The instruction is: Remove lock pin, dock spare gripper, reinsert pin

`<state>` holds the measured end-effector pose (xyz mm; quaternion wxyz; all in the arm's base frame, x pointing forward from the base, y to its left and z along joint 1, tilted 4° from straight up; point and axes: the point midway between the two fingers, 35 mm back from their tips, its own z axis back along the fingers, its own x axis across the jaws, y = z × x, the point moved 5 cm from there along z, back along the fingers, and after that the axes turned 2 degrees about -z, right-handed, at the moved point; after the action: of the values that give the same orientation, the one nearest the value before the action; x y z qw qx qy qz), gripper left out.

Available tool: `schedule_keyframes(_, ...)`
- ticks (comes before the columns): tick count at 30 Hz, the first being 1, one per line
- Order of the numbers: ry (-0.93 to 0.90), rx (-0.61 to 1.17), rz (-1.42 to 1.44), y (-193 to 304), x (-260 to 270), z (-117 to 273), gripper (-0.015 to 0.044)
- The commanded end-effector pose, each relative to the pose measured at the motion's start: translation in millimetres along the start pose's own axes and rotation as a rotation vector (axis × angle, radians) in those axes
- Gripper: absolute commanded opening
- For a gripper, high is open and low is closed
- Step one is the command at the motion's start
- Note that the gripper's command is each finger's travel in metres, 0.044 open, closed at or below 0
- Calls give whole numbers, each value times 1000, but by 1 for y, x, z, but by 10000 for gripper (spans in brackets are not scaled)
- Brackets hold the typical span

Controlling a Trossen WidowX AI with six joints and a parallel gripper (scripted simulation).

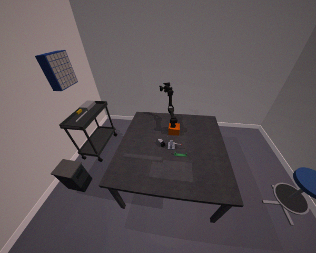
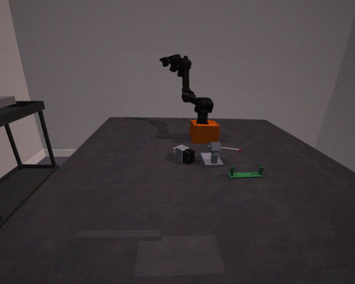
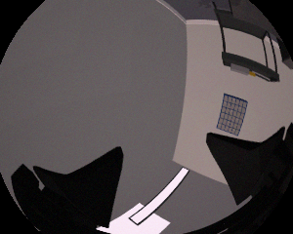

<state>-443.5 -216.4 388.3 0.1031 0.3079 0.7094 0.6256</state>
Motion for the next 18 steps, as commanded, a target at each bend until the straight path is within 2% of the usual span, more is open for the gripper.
schedule_keyframes(1,-2,6,7,2,0,0,374)
schedule_keyframes(4,-26,91,100,37,-2,8,300)
schedule_keyframes(11,-112,338,361,135,-16,42,300)
schedule_keyframes(18,-222,599,611,226,-43,94,300)
